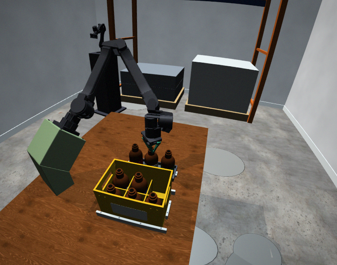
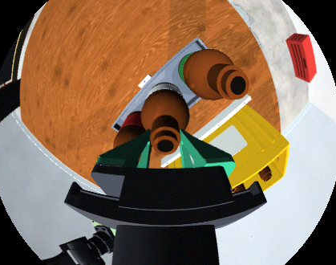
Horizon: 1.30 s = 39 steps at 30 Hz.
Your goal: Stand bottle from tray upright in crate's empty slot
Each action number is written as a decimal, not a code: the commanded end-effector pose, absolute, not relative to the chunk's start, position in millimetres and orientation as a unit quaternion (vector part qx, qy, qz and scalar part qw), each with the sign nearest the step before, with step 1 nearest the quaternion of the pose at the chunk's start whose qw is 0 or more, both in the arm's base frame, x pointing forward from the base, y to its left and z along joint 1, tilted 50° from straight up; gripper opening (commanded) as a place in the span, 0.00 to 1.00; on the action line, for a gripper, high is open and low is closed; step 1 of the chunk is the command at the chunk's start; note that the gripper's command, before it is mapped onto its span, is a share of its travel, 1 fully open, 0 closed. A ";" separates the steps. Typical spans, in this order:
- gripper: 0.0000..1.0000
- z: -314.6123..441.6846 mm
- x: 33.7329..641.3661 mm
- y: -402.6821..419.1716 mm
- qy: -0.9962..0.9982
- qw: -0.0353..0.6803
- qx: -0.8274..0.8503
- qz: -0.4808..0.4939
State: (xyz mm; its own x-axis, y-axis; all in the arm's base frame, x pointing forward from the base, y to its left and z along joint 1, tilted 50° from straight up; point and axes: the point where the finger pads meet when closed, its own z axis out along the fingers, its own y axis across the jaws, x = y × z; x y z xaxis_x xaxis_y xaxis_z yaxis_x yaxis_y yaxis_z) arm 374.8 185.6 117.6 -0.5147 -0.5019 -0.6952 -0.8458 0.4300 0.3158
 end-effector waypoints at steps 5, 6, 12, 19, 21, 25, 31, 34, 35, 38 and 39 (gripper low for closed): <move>0.00 117.2 375.3 188.3 0.804 0.259 -0.418 0.333; 0.00 117.2 375.3 188.3 0.804 0.259 -0.418 0.333; 0.00 117.2 375.3 188.3 0.804 0.259 -0.418 0.333; 0.00 118.6 375.4 186.7 0.805 0.260 -0.418 0.332; 0.00 120.4 375.5 184.7 0.805 0.260 -0.417 0.331; 0.00 128.4 379.2 178.0 0.804 0.271 -0.418 0.326; 0.00 137.6 384.2 175.4 0.801 0.278 -0.420 0.324; 0.00 140.3 385.0 174.3 0.801 0.279 -0.420 0.324; 0.00 140.3 385.0 174.3 0.801 0.279 -0.420 0.324; 0.00 142.5 384.5 172.1 0.801 0.279 -0.420 0.323; 0.00 143.3 384.3 171.3 0.801 0.279 -0.420 0.323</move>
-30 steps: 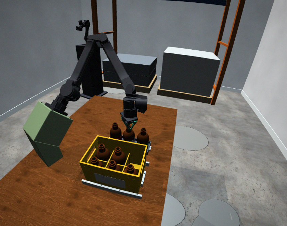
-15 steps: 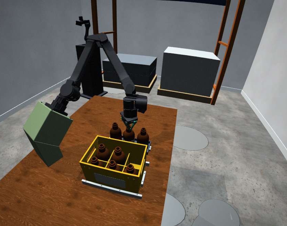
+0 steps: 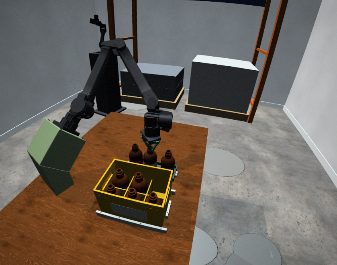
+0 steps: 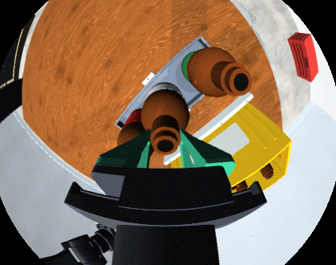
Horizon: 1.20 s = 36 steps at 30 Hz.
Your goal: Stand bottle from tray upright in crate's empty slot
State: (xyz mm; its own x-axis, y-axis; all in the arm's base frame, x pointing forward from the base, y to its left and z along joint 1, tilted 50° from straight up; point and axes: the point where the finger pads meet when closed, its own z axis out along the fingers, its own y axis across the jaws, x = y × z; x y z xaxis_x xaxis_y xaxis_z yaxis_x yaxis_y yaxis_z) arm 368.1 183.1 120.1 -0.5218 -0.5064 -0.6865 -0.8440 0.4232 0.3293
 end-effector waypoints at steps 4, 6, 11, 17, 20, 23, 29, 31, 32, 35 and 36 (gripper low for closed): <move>0.00 146.7 383.5 167.9 0.800 0.279 -0.420 0.323; 0.00 148.5 383.0 166.2 0.800 0.280 -0.420 0.323; 0.00 152.9 382.0 161.8 0.800 0.280 -0.421 0.323; 0.00 156.0 381.2 158.6 0.801 0.280 -0.421 0.322; 0.00 158.1 380.7 156.5 0.800 0.280 -0.421 0.322; 0.00 159.8 380.2 154.7 0.801 0.280 -0.421 0.322; 0.00 161.9 379.7 152.6 0.801 0.280 -0.421 0.322; 0.00 161.8 379.7 152.3 0.801 0.280 -0.421 0.322; 0.00 162.3 379.6 152.1 0.801 0.280 -0.421 0.322; 0.00 162.8 379.5 151.6 0.801 0.280 -0.421 0.322; 0.00 162.9 379.4 151.5 0.801 0.280 -0.421 0.322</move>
